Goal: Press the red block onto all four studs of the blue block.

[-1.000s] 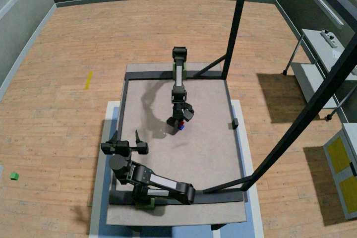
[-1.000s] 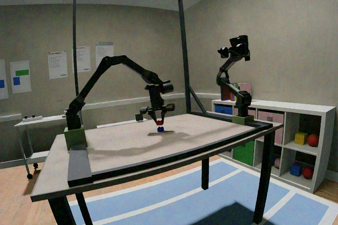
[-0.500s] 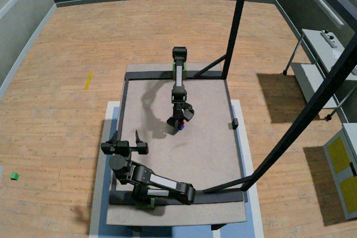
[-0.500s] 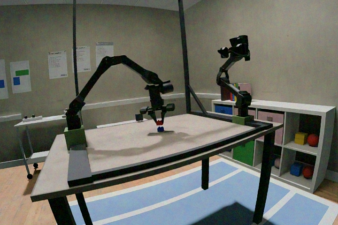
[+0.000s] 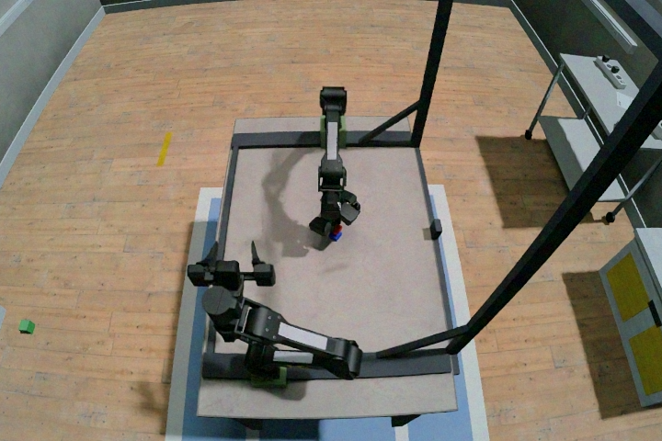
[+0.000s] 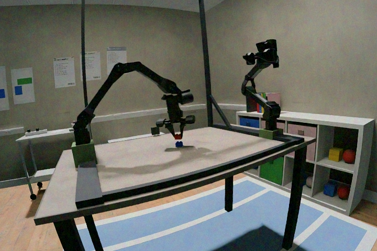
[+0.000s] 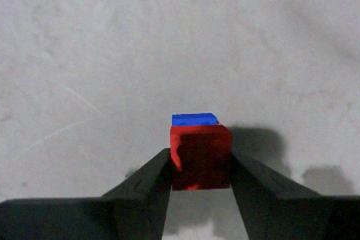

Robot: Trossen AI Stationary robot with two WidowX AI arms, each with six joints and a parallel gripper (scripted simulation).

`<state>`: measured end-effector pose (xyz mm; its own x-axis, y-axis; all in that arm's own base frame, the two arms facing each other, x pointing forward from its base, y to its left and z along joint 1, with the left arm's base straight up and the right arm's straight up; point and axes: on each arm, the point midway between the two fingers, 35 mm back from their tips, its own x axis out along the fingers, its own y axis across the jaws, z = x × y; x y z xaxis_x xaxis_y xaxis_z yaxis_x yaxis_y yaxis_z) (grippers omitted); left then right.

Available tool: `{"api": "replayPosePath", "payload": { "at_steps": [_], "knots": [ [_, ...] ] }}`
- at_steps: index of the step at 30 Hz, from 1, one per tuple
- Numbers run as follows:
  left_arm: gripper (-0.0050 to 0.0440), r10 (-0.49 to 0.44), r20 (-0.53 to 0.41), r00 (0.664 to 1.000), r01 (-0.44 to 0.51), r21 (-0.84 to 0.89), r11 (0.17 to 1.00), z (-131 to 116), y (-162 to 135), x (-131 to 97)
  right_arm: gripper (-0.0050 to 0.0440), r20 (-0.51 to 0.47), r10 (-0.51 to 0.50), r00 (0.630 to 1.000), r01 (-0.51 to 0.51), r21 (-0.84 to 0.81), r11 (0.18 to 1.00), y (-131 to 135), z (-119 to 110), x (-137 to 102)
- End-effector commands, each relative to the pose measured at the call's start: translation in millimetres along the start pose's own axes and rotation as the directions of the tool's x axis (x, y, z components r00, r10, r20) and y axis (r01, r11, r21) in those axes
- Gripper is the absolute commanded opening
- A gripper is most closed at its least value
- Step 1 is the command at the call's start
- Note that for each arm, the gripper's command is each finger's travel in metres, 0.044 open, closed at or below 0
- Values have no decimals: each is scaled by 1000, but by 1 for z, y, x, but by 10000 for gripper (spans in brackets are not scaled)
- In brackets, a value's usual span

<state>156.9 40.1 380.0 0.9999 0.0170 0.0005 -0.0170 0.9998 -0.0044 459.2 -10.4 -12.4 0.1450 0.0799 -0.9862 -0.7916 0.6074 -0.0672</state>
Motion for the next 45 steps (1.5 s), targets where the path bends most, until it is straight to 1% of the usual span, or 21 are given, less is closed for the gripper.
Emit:
{"api": "replayPosePath", "payload": {
  "at_steps": [1, 13, 17, 45],
  "knots": [
    [400, -3, 0, 1000, 3, 4, 1000, 1, 2, 0, -50, 32, -31, 999, 32, -14, 999, -7, 11, -14],
    [400, -3, 0, 1000, 3, 4, 1000, 1, 2, 0, -50, 33, -31, 999, 32, -14, 999, -7, 11, -14],
    [400, -3, 0, 1000, 3, 4, 1000, 1, 2, 0, -50, 22, -26, 999, 27, -8, 1000, -5, 7, -12],
    [400, -3, 0, 1000, 3, 4, 1000, 1, 2, 0, -50, 17, -16, 1000, 16, -9, 1000, -3, 5, -4]
  ]
}}
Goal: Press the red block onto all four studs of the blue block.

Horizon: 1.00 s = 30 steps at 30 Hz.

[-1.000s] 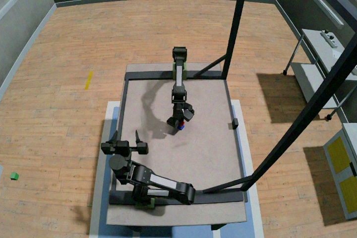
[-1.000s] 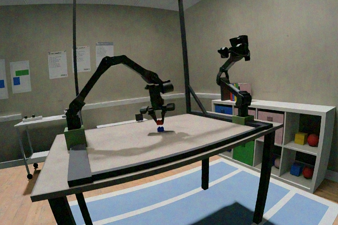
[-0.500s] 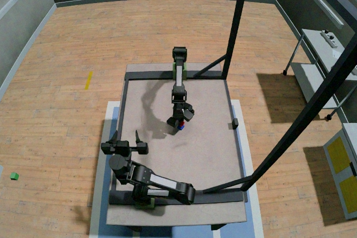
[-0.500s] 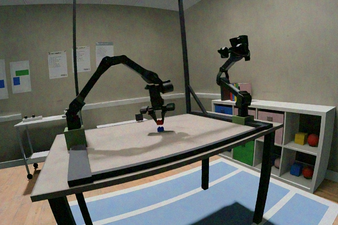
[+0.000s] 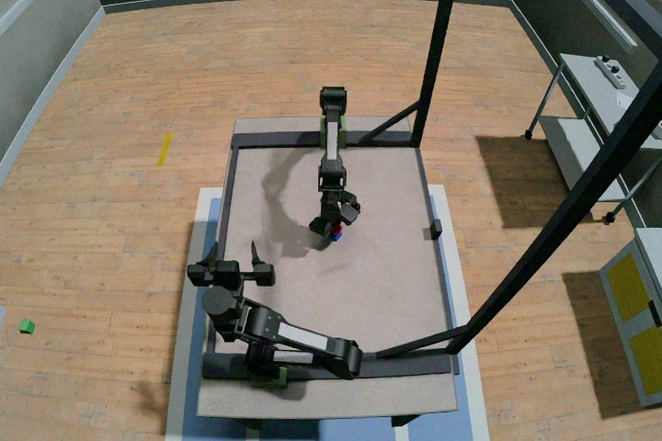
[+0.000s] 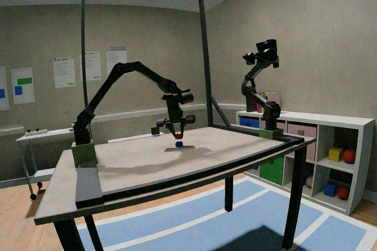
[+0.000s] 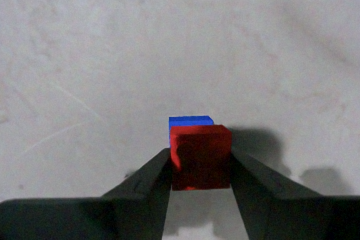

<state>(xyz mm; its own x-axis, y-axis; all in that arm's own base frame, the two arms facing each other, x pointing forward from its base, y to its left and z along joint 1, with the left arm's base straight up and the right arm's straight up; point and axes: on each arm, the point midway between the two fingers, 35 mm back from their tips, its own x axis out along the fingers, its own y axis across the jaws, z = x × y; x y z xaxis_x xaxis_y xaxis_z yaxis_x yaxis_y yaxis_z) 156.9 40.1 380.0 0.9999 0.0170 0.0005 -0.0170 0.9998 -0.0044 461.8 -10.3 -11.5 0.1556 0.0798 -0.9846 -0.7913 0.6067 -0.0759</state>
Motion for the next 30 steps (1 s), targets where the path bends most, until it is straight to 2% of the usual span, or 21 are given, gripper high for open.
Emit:
{"api": "replayPosePath", "payload": {
  "at_steps": [1, 30],
  "knots": [
    [400, -3, 0, 1000, 3, 4, 1000, 1, 2, 0, -50, 9, -6, 1000, 6, -7, 1000, 0, 3, -3],
    [400, -3, 0, 1000, 3, 4, 1000, 1, 2, 0, -50, 9, -2, 1000, 2, -9, 1000, 1, 2, 6]
  ]
}}
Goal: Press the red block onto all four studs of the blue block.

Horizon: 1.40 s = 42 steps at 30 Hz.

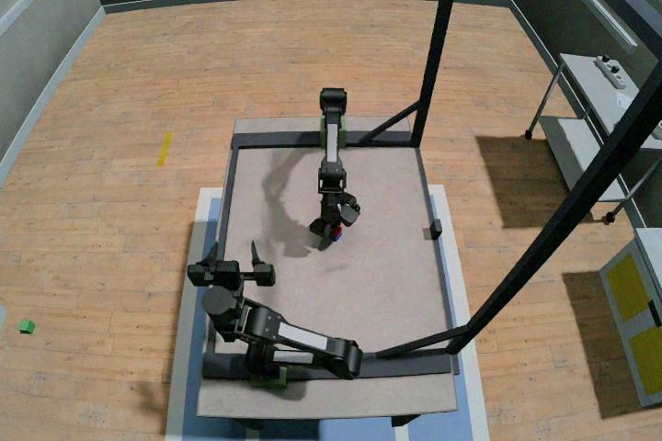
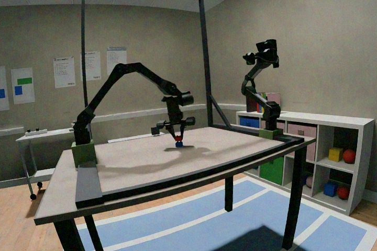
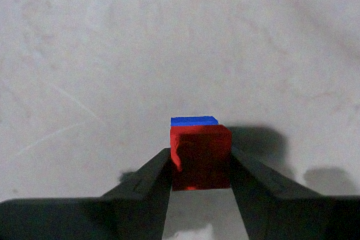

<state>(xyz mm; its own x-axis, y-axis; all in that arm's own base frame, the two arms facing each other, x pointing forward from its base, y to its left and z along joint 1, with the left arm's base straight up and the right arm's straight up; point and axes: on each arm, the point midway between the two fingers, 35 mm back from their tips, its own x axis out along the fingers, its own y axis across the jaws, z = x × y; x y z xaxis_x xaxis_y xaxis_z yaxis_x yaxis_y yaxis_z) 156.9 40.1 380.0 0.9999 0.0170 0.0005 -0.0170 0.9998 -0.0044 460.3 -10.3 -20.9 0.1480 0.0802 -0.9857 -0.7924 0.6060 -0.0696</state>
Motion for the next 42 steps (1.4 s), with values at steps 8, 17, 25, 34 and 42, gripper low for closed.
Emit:
{"api": "replayPosePath", "payload": {
  "at_steps": [8, 17, 25, 34, 42],
  "knots": [
    [400, -3, 0, 1000, 3, 4, 1000, 1, 2, 0, -50, 14, -7, 1000, 7, -8, 1000, 0, 4, 0],
    [400, -3, 0, 1000, 3, 4, 1000, 1, 2, 0, -50, 15, -7, 1000, 7, -8, 1000, 0, 4, 2],
    [400, -3, 0, 1000, 3, 4, 1000, 1, 2, 0, -50, 17, -12, 1000, 12, -8, 1000, -1, 4, 3],
    [400, -3, 0, 1000, 3, 4, 1000, 1, 2, 0, -50, 21, -25, 999, 25, -7, 1000, -4, 6, -4],
    [400, -3, 0, 1000, 3, 4, 1000, 1, 2, 0, -50, 21, -23, 1000, 24, -6, 1000, -4, 5, -2]
  ]
}}
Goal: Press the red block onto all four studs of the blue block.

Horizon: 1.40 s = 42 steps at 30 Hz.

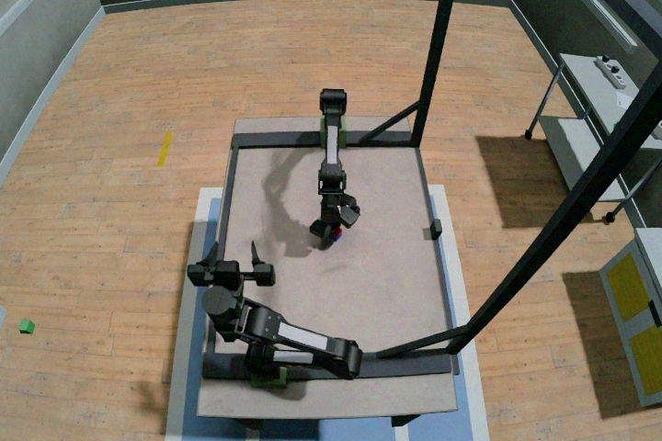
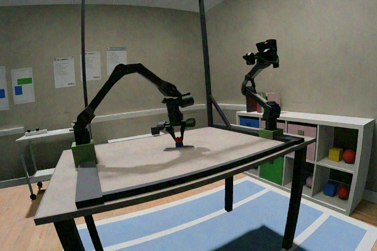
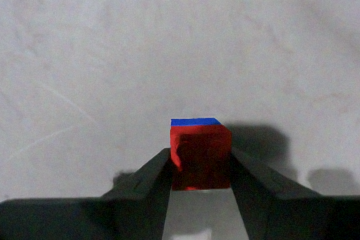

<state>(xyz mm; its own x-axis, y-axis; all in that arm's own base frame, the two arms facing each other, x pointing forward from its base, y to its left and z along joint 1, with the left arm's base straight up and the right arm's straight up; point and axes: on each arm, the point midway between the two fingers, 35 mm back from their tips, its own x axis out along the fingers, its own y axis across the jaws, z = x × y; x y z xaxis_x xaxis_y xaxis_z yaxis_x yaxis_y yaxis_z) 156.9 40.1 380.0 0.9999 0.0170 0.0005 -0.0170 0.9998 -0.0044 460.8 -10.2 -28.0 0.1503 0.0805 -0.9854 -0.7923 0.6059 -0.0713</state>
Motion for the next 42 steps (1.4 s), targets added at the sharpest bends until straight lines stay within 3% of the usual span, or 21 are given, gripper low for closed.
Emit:
{"api": "replayPosePath", "payload": {
  "at_steps": [1, 42],
  "knots": [
    [400, -3, 0, 1000, 3, 4, 1000, 1, 2, 0, -50, 19, -21, 1000, 22, -6, 1000, -4, 6, -8],
    [400, -3, 0, 1000, 3, 4, 1000, 1, 2, 0, -50, 10, -4, 1000, 4, -3, 1000, -2, 3, 2]
  ]
}}
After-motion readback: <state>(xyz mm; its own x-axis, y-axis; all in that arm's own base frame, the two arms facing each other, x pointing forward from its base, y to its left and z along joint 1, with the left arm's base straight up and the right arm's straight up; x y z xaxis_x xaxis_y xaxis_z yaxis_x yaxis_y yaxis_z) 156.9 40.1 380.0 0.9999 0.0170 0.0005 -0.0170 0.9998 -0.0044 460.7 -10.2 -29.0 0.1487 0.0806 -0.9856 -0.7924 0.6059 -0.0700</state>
